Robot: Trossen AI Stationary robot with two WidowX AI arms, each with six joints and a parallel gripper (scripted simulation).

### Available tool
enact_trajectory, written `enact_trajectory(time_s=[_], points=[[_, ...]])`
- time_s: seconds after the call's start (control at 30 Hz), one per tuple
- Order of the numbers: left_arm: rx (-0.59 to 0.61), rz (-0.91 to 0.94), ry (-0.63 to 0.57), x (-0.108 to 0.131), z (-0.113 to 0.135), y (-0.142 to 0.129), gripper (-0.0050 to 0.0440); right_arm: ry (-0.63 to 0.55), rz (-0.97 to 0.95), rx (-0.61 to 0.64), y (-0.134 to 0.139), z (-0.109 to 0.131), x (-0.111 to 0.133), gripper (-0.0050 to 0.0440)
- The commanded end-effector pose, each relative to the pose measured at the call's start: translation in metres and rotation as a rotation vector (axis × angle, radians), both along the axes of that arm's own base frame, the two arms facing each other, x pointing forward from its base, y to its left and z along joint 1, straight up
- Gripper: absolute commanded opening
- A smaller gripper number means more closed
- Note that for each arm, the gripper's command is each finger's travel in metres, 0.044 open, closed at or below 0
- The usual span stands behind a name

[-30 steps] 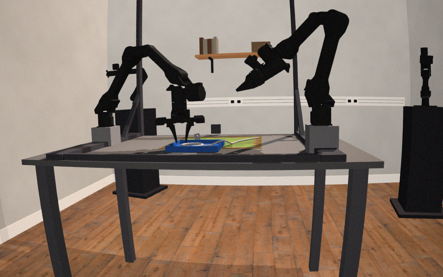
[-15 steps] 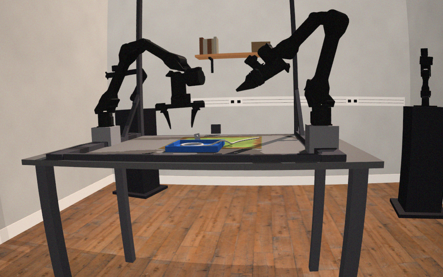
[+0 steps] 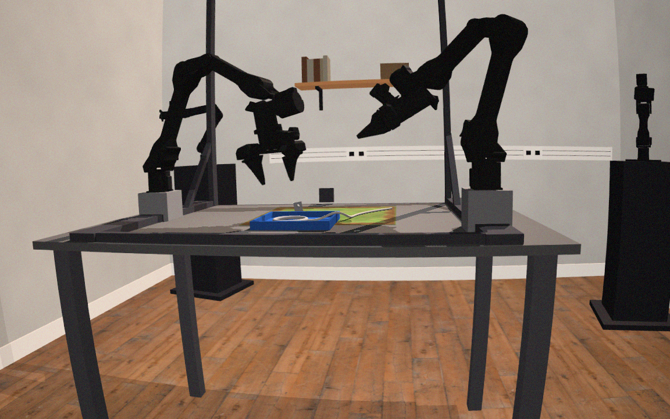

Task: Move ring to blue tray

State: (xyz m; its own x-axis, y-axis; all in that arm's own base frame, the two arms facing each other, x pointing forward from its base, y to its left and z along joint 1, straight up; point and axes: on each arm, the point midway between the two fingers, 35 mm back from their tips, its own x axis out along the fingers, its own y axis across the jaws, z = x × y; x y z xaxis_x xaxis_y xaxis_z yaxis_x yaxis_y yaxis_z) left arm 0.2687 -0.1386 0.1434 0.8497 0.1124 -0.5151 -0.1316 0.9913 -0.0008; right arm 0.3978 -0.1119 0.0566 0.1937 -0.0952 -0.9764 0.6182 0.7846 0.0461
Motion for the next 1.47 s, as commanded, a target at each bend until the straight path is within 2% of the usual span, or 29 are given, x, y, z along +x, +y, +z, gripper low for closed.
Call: enact_trajectory(time_s=[0.0,0.3,1.43], points=[[-0.015,0.001,-0.015,0.0015,0.0070,-0.0018,0.0440,-0.081,0.184,-0.049,0.0018,0.0170,0.0020,0.0440],[-0.015,0.001,-0.015,0.0015,0.0070,-0.0018,0.0440,-0.130,0.401,-0.110,0.0013,0.0246,0.0027,0.0440],[-0.015,0.001,-0.015,0.0015,0.0070,-0.0018,0.0440,-0.126,0.417,-0.114,0.0015,0.0219,0.0051,0.0440]])
